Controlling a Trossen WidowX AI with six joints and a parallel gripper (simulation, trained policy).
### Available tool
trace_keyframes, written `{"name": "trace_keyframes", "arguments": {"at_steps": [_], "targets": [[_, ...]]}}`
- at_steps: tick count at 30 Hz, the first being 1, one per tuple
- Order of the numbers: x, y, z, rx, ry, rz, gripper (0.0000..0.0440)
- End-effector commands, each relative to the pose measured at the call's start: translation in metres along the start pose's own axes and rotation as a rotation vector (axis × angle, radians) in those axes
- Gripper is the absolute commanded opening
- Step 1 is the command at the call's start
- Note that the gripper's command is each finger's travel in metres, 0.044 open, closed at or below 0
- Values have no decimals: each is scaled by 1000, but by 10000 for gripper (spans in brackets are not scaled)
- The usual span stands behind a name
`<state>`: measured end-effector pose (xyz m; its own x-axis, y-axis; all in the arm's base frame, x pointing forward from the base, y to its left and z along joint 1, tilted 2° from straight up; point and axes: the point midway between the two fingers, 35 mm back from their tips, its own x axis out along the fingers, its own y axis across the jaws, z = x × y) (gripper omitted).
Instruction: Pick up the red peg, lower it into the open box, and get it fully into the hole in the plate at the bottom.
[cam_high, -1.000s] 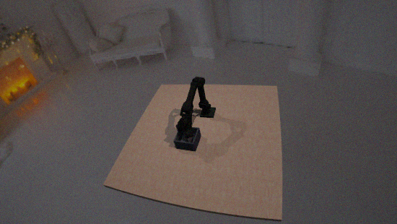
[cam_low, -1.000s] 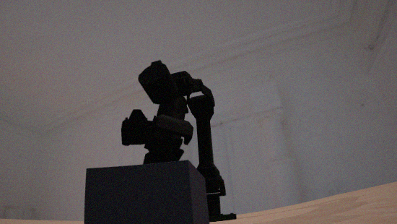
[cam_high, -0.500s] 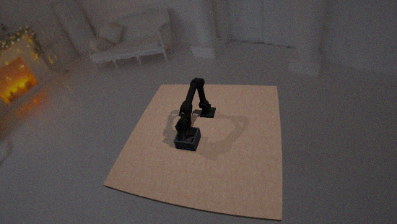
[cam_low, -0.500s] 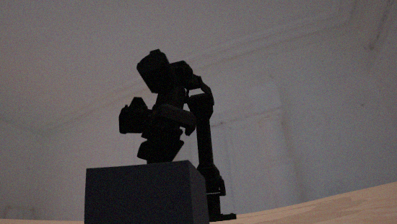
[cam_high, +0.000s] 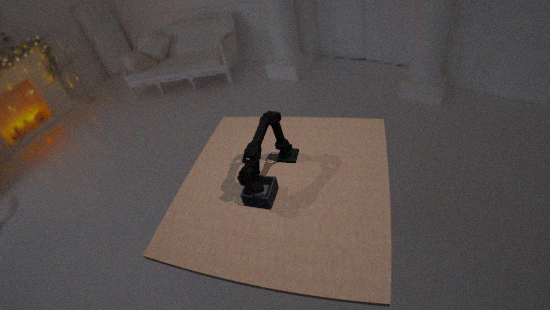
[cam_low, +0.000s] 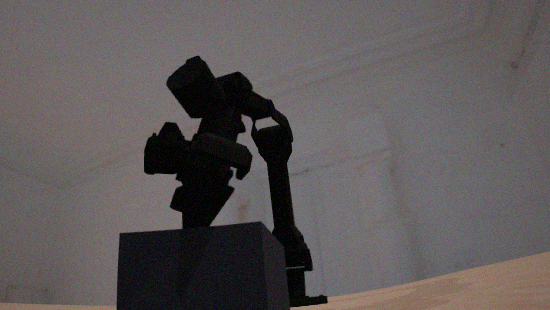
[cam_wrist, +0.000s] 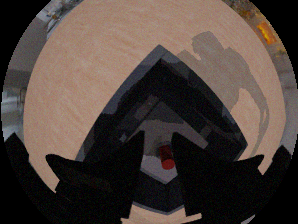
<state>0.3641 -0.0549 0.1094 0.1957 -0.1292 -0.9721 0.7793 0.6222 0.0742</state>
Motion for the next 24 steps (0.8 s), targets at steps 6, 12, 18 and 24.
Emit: {"name": "trace_keyframes", "arguments": {"at_steps": [6, 12, 18, 24], "targets": [[9, -1, 18, -8, 28, -24, 117], [14, -6, 29, -1, 44, -39, 116], [19, -12, 41, 11, 60, -52, 117], [19, -24, 57, 24, 50, -68, 121]]}}
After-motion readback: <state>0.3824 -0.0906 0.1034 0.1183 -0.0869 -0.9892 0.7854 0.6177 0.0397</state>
